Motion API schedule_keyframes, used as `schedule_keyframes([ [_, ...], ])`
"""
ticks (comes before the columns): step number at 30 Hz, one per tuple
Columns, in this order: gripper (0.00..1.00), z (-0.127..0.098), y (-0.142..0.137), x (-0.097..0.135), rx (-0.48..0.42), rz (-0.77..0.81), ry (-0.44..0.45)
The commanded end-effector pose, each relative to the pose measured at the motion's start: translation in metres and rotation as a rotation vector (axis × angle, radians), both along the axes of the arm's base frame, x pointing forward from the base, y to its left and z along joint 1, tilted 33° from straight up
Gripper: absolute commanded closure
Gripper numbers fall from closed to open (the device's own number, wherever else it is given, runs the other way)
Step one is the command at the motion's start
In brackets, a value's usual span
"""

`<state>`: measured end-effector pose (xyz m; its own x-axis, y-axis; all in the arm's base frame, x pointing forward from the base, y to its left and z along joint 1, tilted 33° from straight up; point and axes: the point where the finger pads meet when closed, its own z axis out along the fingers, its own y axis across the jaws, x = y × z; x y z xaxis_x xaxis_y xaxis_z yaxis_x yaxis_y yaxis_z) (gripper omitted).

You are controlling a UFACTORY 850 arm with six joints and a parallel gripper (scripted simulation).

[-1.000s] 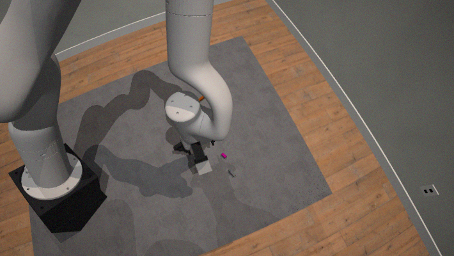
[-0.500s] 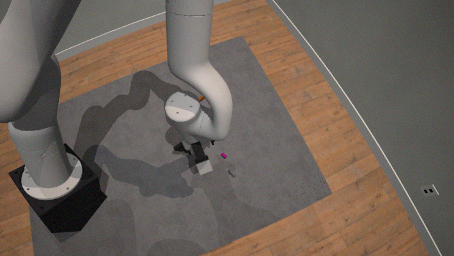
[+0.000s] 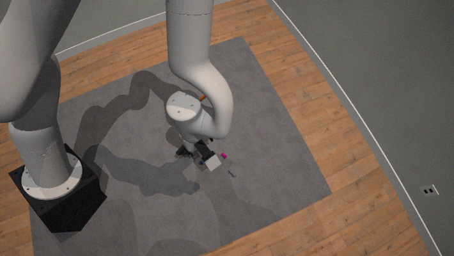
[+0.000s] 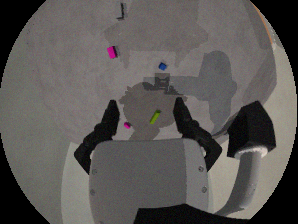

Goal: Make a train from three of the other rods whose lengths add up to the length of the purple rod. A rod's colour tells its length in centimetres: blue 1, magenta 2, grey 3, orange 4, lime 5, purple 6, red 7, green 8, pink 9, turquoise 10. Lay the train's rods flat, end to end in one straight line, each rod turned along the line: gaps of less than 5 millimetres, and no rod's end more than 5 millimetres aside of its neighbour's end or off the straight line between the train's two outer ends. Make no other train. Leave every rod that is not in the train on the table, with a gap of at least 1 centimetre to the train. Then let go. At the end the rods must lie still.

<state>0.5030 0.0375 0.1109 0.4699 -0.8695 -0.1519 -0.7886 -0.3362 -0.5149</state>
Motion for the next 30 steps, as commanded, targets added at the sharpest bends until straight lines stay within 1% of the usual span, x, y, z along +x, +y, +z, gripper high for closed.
schedule_keyframes([
  [1,0.0,0.0009,0.0009,0.0002,-0.063,0.124,-0.064],
  [12,0.0,0.0021,0.0039,-0.0003,-0.22,0.453,-0.205],
  [14,0.0,0.0021,0.0039,-0.0003,-0.22,0.453,-0.205],
  [16,0.0,0.0025,0.0048,-0.0005,-0.269,0.557,-0.249],
  [29,0.0,0.0038,0.008,-0.0011,-0.442,0.92,-0.403],
  [30,0.0,0.0038,0.008,-0.0011,-0.442,0.92,-0.403],
])
